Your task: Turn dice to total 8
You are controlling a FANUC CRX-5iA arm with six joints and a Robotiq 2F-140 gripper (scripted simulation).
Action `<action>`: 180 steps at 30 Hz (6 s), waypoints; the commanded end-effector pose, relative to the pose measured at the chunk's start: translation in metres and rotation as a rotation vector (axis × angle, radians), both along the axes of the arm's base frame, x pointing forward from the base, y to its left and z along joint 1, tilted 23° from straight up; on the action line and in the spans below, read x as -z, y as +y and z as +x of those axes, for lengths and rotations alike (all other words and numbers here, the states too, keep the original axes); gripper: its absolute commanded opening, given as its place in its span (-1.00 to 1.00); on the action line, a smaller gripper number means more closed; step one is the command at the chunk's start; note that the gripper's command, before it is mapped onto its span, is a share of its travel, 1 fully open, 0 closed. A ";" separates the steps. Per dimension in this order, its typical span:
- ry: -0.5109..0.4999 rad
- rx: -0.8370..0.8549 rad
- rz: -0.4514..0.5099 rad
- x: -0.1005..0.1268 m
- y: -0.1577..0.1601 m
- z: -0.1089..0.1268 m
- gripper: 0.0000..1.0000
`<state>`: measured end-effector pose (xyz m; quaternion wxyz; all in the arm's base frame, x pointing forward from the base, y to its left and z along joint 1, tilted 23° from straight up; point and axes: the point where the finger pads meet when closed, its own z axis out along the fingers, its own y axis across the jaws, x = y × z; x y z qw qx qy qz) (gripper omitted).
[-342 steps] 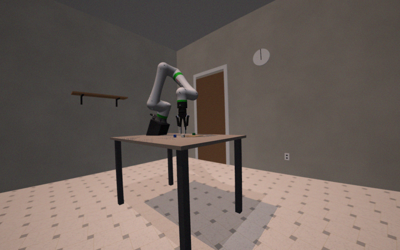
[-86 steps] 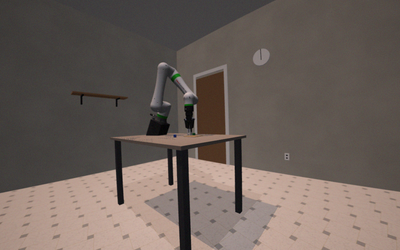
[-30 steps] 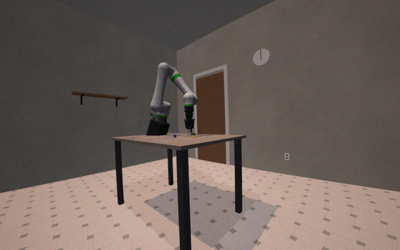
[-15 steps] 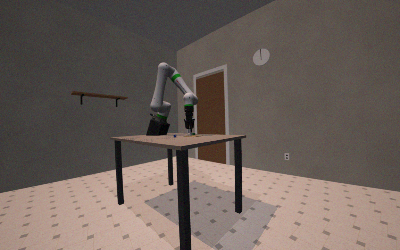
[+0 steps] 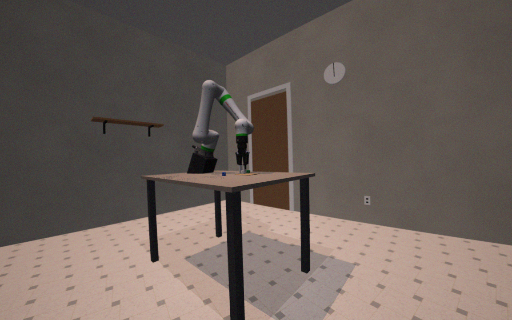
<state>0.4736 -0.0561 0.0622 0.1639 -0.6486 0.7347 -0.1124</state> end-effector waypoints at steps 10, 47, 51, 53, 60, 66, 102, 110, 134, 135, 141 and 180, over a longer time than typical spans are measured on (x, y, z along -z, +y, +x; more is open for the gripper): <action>0.000 0.000 0.000 -0.004 0.000 -0.002 -0.51; 0.000 0.000 0.000 -0.083 -0.004 -0.035 1.00; 0.000 0.000 0.000 -0.083 -0.004 -0.035 1.00; 0.000 0.000 0.000 -0.083 -0.004 -0.035 1.00; 0.002 0.014 0.006 -0.082 -0.007 -0.035 1.00; 0.023 0.206 0.084 -0.069 -0.050 -0.046 1.00; 0.033 0.734 0.310 -0.040 -0.155 -0.091 -0.51; 0.033 0.734 0.310 -0.040 -0.155 -0.091 -0.51; 0.036 0.734 0.309 -0.037 -0.155 -0.089 -0.51; 0.036 0.734 0.309 -0.037 -0.155 -0.089 -0.51; 0.038 0.734 0.308 -0.031 -0.155 -0.087 -0.51; 0.038 0.734 0.308 0.008 -0.154 -0.069 -0.51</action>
